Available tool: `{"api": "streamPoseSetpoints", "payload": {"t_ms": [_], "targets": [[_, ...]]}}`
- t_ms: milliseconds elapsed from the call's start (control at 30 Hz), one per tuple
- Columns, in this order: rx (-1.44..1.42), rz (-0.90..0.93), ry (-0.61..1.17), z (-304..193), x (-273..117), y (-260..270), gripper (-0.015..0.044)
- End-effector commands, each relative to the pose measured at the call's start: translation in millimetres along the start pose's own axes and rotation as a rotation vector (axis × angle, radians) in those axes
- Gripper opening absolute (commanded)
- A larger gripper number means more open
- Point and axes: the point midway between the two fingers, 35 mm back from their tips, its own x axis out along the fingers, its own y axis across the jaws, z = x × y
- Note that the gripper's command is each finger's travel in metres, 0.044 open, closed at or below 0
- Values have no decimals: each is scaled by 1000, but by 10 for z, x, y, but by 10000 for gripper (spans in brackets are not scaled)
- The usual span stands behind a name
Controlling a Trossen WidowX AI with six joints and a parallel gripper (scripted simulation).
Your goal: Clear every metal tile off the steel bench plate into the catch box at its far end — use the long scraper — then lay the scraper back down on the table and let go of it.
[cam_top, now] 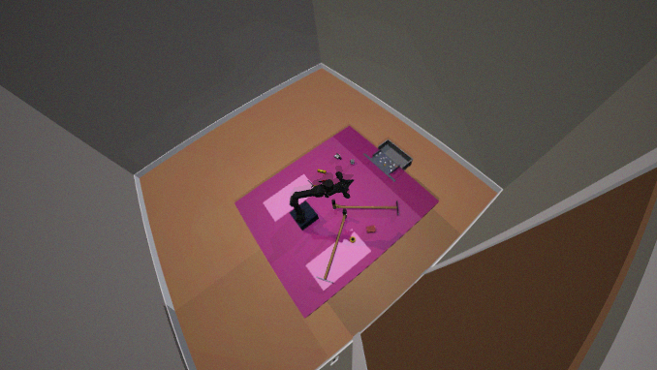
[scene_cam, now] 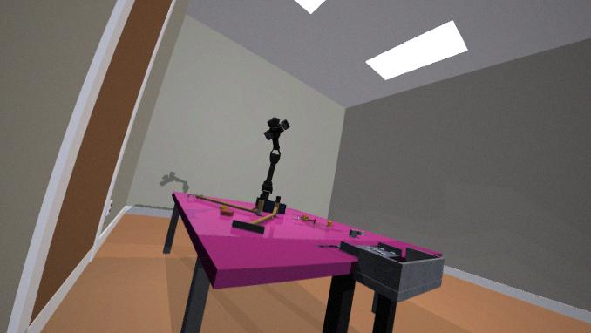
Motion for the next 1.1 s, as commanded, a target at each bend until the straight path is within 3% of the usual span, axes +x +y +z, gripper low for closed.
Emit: {"api": "streamPoseSetpoints", "payload": {"t_ms": [0, 1067], "targets": [[-27, -50, 32, -113, 84, -158, 0], [-301, -329, 379, -1085, 365, -1081, 0]]}}
